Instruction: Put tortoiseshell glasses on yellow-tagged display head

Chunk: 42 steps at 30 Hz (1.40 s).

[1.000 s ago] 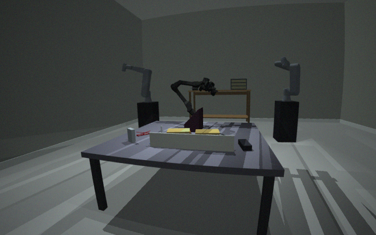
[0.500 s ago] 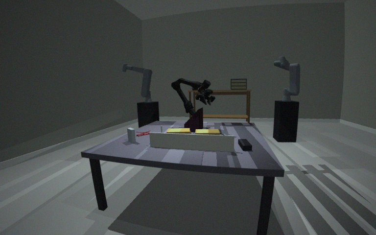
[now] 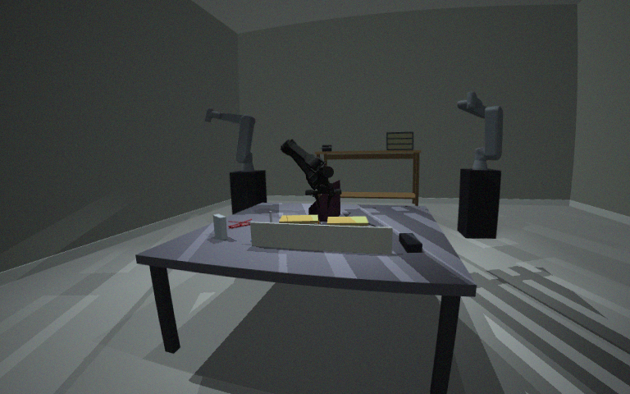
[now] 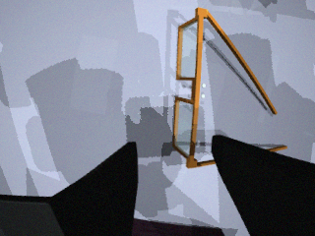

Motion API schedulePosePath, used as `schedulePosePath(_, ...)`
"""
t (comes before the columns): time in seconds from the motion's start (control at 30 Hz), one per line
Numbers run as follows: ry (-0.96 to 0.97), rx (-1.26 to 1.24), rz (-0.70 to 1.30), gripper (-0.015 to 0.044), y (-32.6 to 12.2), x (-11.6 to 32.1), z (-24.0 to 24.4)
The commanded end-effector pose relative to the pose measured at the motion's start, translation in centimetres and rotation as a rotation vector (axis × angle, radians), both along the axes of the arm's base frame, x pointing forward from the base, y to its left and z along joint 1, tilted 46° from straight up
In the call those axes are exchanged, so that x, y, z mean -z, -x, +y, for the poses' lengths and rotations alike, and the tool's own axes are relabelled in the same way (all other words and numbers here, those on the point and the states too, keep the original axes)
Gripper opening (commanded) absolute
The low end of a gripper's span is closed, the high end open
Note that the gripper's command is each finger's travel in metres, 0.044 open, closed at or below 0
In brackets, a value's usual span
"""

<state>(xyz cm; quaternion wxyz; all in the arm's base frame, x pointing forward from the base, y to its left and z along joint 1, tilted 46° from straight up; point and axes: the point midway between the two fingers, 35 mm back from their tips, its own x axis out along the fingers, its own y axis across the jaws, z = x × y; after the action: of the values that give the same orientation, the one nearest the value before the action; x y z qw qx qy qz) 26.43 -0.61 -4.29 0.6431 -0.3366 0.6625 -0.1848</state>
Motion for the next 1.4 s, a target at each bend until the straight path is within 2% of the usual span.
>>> schedulePosePath(0.0,0.033,0.158,0.024,0.0200,0.6,0.2,-4.1)
schedulePosePath(0.17,0.033,0.158,0.024,0.0200,0.6,0.2,-4.1)
schedulePosePath(0.27,0.033,0.158,0.024,0.0121,0.6,0.2,-4.1)
schedulePosePath(1.37,0.032,0.157,0.024,0.0120,0.8,2.8,-6.4)
